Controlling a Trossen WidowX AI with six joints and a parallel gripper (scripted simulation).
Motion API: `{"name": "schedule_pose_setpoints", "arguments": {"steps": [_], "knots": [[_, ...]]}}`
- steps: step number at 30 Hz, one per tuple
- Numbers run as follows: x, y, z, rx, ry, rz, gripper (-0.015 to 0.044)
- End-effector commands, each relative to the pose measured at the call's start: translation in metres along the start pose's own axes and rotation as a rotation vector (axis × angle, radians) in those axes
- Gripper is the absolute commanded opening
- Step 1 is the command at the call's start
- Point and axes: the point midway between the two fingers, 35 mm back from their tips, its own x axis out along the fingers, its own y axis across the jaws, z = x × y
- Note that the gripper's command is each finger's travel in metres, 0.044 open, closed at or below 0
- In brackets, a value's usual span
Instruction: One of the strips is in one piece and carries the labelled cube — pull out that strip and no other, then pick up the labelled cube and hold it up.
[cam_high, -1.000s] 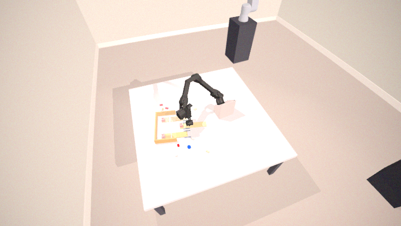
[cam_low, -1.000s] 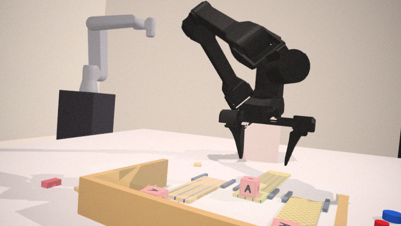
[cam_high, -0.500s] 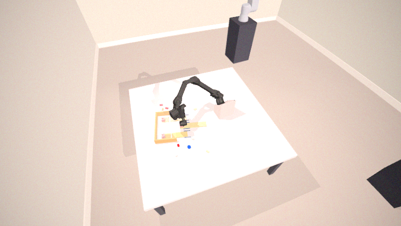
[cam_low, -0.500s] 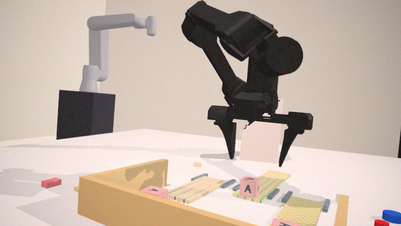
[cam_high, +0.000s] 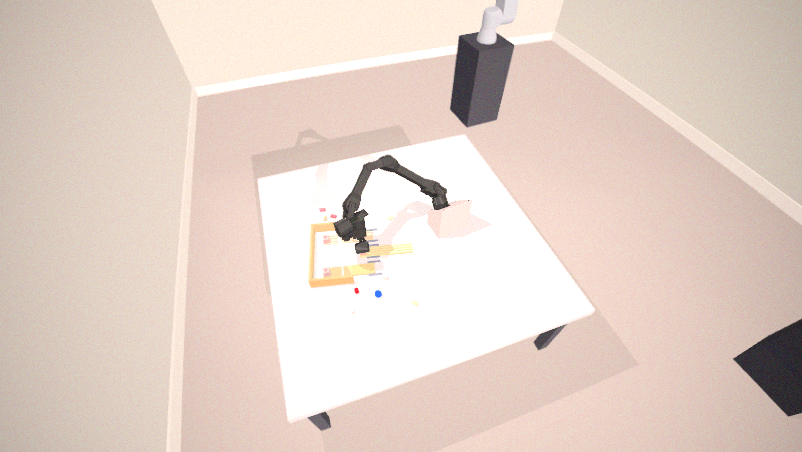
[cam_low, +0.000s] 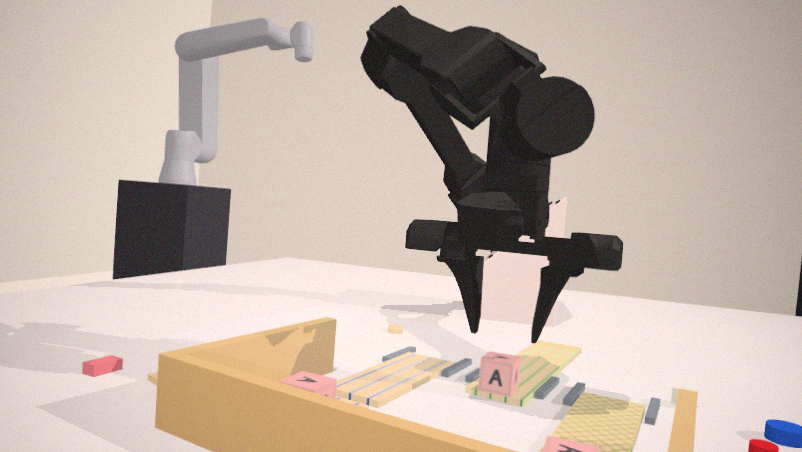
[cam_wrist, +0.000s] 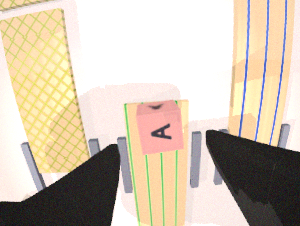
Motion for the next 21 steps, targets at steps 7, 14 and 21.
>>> {"name": "schedule_pose_setpoints", "arguments": {"steps": [7, 14, 21], "knots": [[0.017, 0.000, -0.001, -0.008, 0.003, -0.006, 0.0250], [0.029, -0.001, -0.001, -0.008, 0.002, -0.007, 0.0250], [0.040, -0.001, -0.002, -0.008, 0.002, -0.008, 0.0250]]}}
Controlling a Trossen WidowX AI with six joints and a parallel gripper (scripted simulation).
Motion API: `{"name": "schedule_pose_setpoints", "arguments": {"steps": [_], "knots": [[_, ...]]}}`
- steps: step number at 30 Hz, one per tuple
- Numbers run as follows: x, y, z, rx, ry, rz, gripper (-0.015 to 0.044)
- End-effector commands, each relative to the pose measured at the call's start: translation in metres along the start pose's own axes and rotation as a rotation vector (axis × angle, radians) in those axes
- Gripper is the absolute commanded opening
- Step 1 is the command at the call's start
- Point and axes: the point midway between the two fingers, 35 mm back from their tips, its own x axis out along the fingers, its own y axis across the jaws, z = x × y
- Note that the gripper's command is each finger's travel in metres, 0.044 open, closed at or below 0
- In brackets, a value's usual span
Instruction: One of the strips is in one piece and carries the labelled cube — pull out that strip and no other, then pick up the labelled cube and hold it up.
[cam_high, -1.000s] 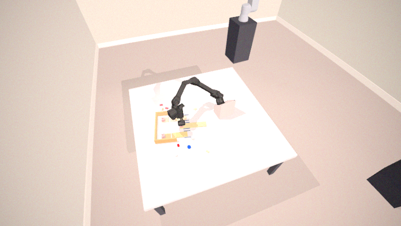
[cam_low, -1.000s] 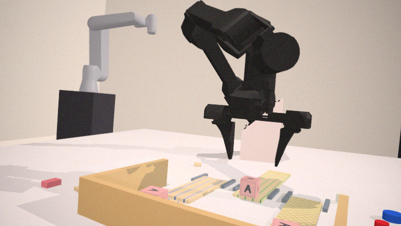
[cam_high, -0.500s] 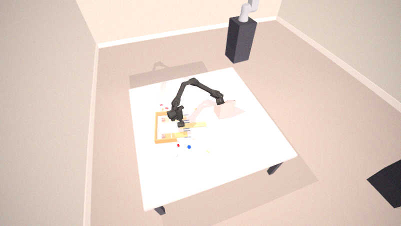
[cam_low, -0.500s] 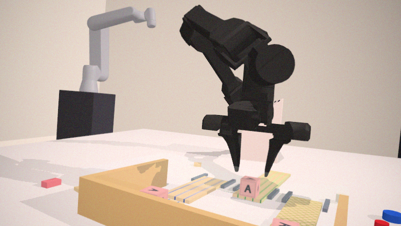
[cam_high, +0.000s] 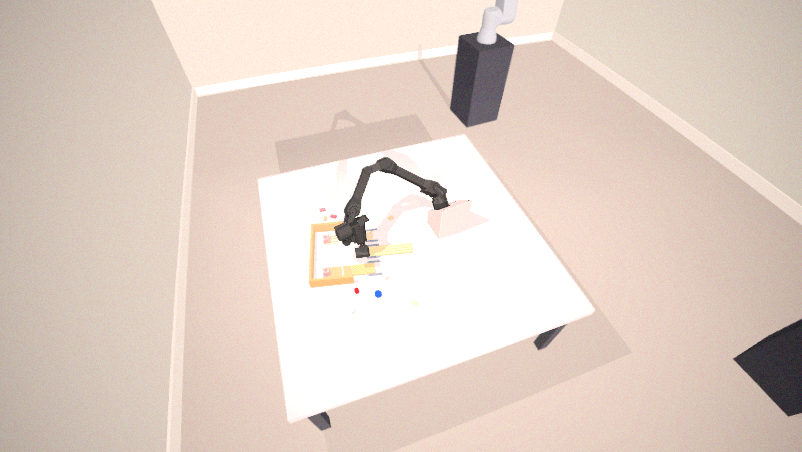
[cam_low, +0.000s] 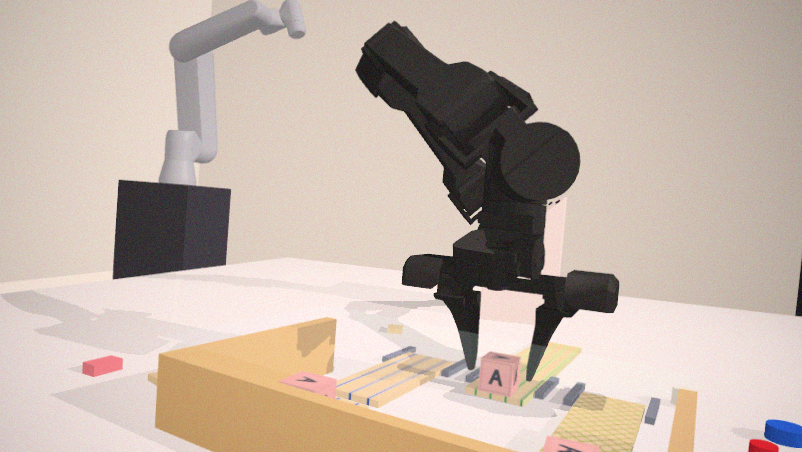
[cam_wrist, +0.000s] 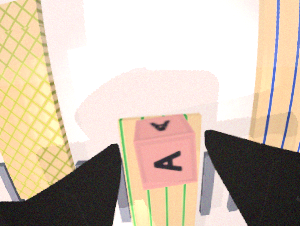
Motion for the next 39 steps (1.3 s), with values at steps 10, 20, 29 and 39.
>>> {"name": "schedule_pose_setpoints", "arguments": {"steps": [10, 20, 29, 39], "knots": [[0.008, -0.001, -0.001, -0.001, 0.003, -0.002, 0.0171], [0.008, -0.001, -0.002, -0.001, 0.003, -0.002, 0.0026], [-0.018, -0.006, -0.034, -0.008, 0.006, -0.003, 0.0000], [-0.035, -0.013, -0.061, -0.013, 0.008, -0.006, 0.0000]]}}
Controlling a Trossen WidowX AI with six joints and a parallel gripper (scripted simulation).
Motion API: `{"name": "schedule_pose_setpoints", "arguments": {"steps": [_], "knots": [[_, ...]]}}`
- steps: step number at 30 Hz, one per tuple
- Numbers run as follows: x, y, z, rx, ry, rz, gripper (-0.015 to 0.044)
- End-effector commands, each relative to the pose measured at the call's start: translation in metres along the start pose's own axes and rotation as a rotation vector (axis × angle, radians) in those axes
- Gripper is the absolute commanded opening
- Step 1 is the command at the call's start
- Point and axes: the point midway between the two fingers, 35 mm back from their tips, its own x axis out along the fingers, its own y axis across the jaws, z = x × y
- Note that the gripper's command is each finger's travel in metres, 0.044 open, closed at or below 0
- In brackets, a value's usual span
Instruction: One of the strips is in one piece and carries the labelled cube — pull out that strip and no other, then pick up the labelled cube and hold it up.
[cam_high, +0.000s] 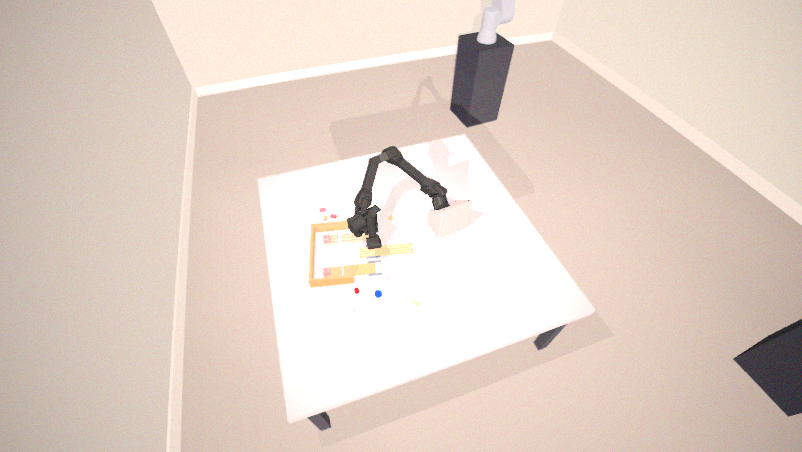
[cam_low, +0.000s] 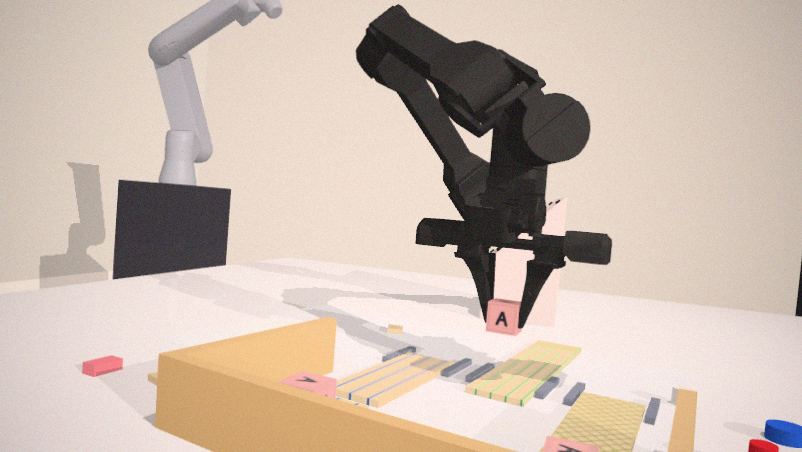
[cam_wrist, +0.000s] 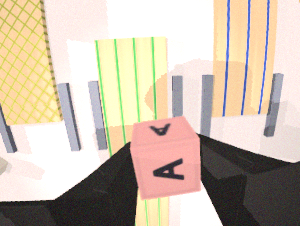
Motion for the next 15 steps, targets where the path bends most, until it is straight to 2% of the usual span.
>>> {"name": "schedule_pose_setpoints", "arguments": {"steps": [1, 15], "knots": [[-0.001, -0.001, -0.007, 0.001, 0.005, 0.001, 0.0000], [-0.001, -0.011, -0.057, -0.001, 0.007, 0.001, 0.0000]]}}
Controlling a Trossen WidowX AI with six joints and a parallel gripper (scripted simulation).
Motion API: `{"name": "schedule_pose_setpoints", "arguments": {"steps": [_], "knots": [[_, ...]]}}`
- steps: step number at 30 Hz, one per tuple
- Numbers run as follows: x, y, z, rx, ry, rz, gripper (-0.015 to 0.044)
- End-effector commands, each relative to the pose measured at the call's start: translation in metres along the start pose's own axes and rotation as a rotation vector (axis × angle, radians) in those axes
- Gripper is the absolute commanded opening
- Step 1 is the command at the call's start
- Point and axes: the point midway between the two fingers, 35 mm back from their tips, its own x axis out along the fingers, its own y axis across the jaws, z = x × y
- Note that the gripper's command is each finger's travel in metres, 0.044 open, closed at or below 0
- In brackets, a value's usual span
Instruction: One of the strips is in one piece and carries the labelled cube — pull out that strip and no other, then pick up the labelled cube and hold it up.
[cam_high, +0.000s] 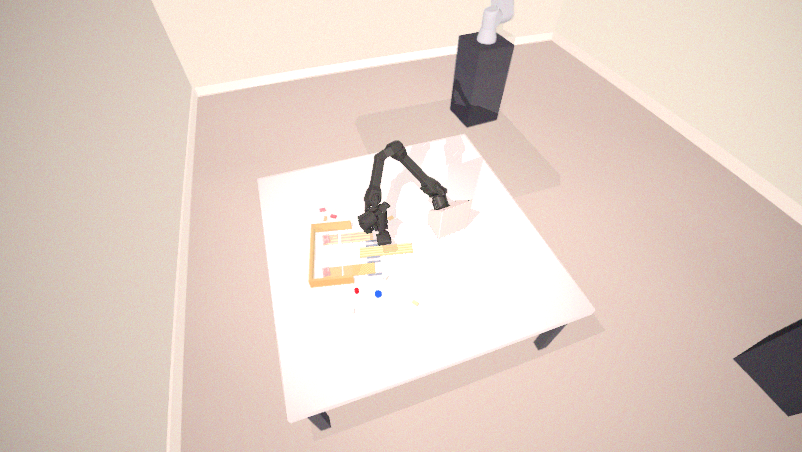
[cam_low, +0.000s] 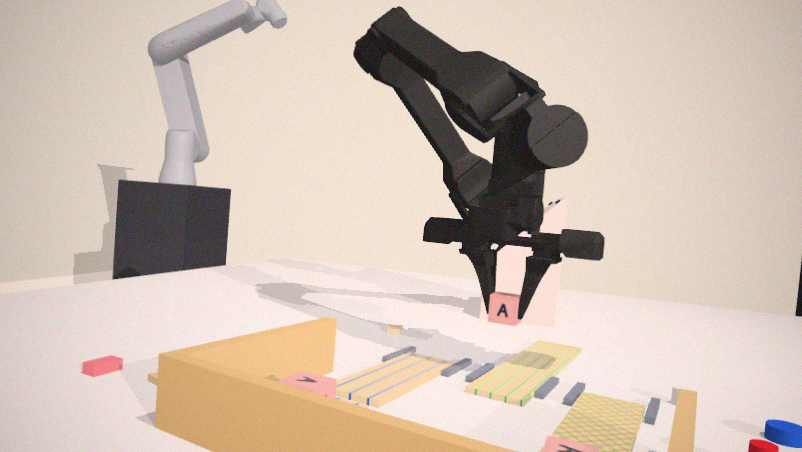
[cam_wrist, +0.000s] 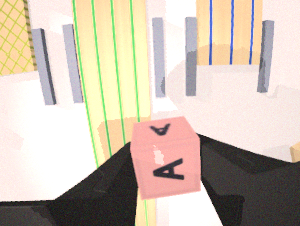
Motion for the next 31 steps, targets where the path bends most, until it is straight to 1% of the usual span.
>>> {"name": "schedule_pose_setpoints", "arguments": {"steps": [1, 4, 10, 31], "knots": [[0.000, -0.002, -0.012, 0.000, 0.001, 0.003, 0.0000], [-0.004, -0.002, -0.013, 0.000, 0.001, 0.003, 0.0000], [-0.035, -0.001, -0.013, 0.000, 0.002, 0.005, 0.0000], [-0.036, -0.002, -0.013, 0.000, 0.002, 0.004, 0.0000]]}}
